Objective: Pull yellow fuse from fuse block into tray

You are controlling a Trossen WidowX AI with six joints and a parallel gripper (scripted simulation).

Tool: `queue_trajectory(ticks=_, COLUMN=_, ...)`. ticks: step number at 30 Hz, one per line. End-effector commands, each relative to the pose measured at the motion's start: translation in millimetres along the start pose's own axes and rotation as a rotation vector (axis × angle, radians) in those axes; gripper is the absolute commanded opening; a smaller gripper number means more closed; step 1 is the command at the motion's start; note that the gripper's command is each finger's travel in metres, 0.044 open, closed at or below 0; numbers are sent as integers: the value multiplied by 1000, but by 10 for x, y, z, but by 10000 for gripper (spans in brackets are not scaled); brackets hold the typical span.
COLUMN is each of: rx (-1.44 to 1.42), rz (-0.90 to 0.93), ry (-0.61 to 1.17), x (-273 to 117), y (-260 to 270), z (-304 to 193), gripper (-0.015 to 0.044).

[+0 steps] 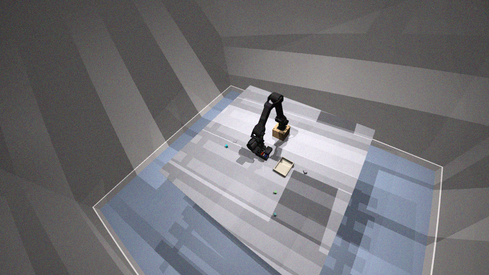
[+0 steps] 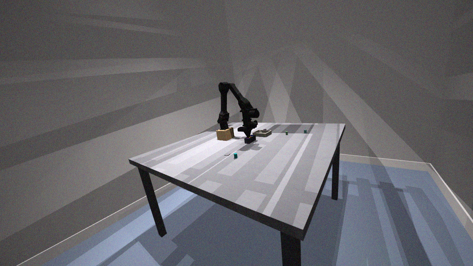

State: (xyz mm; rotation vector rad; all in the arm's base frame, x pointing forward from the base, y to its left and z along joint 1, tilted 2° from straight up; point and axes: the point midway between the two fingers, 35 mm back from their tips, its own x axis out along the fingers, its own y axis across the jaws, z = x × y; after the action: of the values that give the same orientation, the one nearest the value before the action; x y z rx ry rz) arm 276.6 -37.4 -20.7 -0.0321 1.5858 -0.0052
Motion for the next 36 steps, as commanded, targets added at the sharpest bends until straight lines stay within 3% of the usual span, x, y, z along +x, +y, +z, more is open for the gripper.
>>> queue_trajectory(ticks=1, rx=0, rz=1, ry=-1, x=-23, y=0, z=5, gripper=0)
queue_trajectory(ticks=36, rx=1, rz=3, ry=-2, x=-193, y=0, z=11, gripper=0)
